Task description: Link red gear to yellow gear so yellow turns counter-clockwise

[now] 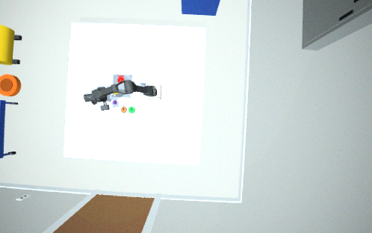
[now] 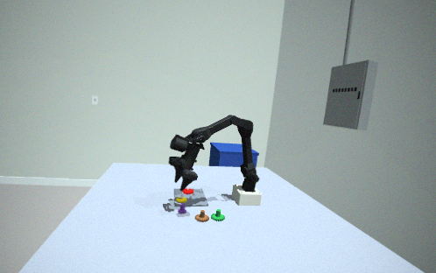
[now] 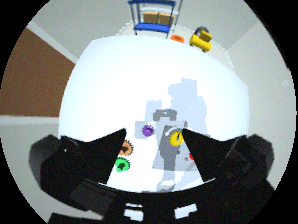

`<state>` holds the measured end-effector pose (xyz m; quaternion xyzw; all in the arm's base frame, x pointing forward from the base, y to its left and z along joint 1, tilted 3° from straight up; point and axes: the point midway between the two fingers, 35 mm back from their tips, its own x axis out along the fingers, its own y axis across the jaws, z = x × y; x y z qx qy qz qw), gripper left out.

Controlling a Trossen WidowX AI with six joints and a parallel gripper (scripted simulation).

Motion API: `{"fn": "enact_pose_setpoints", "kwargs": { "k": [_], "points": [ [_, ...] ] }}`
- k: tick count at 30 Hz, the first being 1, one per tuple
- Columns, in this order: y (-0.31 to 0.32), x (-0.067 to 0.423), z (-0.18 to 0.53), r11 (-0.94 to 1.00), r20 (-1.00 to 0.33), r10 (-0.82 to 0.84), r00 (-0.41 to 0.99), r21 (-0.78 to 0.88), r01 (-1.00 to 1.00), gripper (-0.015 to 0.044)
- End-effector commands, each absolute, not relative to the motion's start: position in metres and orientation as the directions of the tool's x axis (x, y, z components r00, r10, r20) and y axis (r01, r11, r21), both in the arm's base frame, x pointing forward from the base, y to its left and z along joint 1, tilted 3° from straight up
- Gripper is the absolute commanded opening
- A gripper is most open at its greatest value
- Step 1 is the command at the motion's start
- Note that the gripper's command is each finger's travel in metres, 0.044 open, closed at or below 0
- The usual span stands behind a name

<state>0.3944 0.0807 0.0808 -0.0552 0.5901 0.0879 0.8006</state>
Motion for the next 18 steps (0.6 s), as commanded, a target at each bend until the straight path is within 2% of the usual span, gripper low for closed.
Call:
{"fn": "enact_pose_setpoints", "kwargs": {
  "k": [1, 4, 18],
  "points": [
    [0.092, 0.382, 0.043, 0.969, -0.996, 0.043, 0.072, 0.024, -0.246, 0.0440],
    [0.094, 0.376, 0.029, 0.965, -1.000, 0.022, -0.021, 0.027, -0.261, 0.0440],
    [0.092, 0.376, 0.010, 0.965, -1.000, 0.022, -0.021, 0.027, -0.260, 0.0440]
  ]
}}
